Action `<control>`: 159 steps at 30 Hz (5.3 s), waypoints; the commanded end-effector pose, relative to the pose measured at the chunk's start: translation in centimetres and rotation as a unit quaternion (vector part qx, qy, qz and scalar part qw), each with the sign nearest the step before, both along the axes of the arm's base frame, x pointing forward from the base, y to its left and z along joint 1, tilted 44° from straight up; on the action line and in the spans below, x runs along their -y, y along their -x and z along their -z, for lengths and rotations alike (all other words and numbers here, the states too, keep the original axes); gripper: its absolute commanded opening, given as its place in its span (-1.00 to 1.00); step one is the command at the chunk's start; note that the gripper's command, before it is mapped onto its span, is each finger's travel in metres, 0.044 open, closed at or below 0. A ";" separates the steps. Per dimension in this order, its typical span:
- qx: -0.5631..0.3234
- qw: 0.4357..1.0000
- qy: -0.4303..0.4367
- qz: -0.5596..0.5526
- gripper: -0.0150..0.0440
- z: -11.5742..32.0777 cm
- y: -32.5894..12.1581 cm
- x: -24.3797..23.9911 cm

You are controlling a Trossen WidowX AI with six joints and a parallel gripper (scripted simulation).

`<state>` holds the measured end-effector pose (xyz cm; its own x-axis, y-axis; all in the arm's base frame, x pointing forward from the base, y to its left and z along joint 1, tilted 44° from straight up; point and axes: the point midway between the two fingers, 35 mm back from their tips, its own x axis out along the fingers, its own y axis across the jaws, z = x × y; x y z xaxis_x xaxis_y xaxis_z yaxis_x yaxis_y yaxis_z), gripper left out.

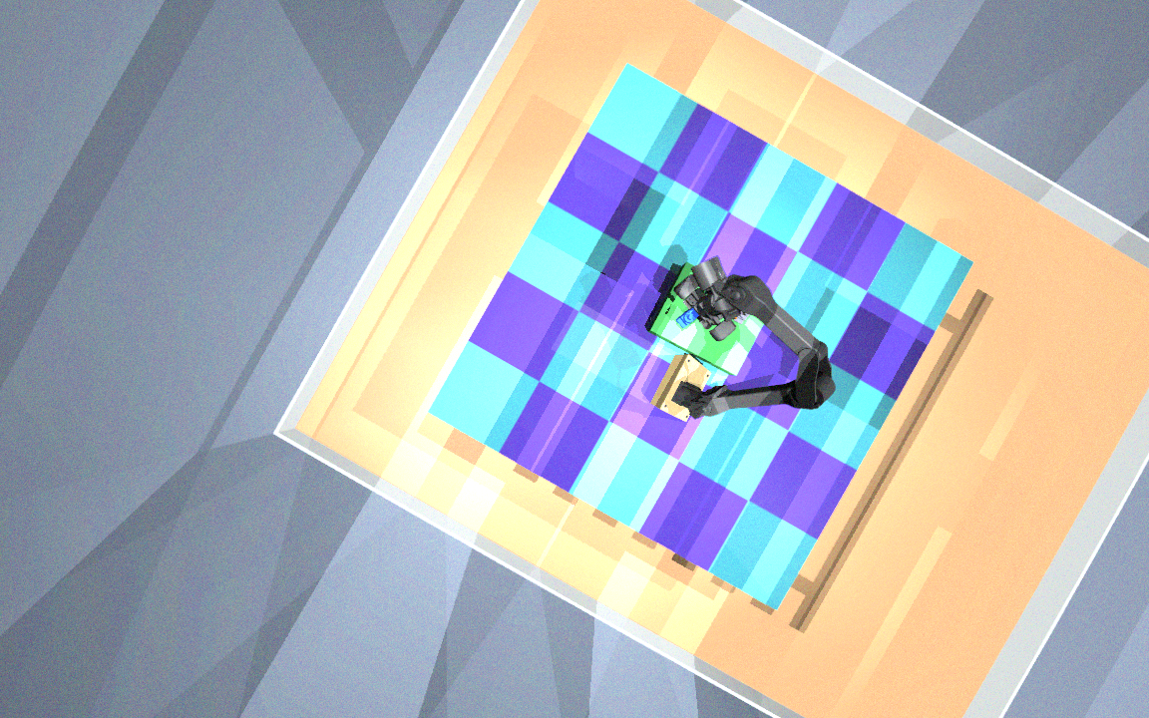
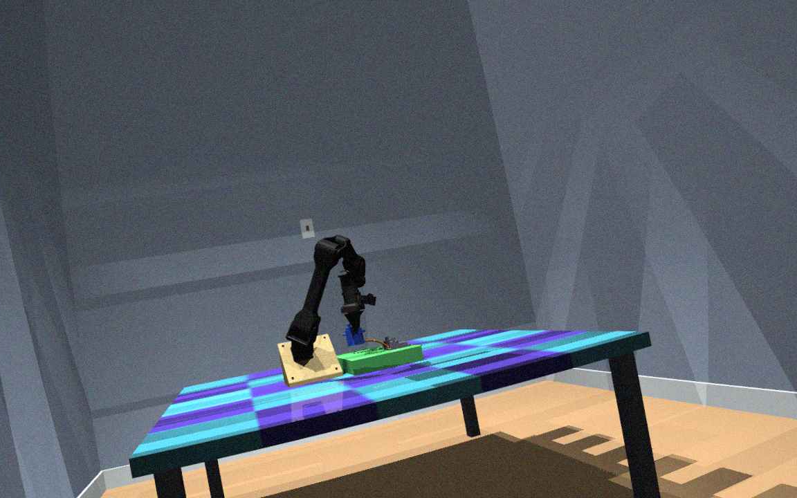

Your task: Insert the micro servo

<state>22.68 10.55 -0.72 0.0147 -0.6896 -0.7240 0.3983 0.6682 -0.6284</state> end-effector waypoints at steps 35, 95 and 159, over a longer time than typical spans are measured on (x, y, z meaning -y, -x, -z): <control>-0.125 0.983 0.001 -0.132 -0.49 -0.2 -8.0 0.0; -0.131 0.982 0.002 -0.139 -0.49 2.7 -11.0 3.1; -0.134 0.981 0.000 -0.141 1.00 -2.5 0.1 -2.6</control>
